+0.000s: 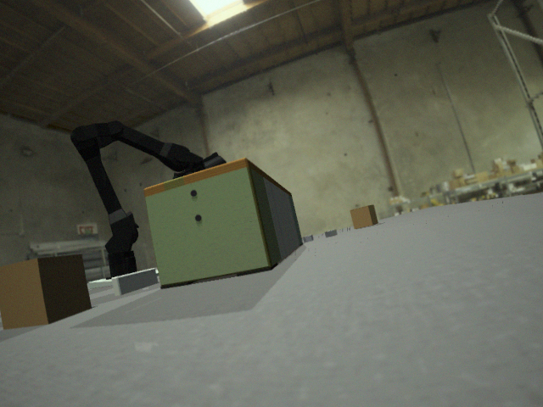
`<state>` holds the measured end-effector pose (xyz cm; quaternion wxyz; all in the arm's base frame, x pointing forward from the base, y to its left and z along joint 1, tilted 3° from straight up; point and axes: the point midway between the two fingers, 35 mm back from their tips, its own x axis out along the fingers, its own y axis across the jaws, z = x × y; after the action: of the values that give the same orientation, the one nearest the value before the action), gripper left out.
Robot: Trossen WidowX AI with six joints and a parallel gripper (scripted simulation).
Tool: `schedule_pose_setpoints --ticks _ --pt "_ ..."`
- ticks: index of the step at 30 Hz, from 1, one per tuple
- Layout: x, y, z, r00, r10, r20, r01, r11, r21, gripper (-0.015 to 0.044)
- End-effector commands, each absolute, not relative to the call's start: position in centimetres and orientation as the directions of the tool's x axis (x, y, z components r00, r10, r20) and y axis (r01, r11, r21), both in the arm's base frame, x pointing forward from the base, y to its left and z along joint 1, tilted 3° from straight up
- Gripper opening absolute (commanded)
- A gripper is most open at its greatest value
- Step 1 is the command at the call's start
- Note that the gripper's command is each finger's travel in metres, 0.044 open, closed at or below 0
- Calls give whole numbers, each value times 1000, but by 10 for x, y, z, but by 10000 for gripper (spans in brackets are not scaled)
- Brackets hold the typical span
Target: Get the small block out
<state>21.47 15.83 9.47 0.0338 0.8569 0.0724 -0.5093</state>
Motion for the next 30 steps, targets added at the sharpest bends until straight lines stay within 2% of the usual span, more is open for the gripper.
schedule_pose_setpoints --ticks 1,27,30 --pt "215 157 85 468 82 -880 162 -987 -6 285" --pt "220 155 47 468 82 -880 162 -987 -6 285" --pt "220 155 47 468 82 -880 162 -987 -6 206"
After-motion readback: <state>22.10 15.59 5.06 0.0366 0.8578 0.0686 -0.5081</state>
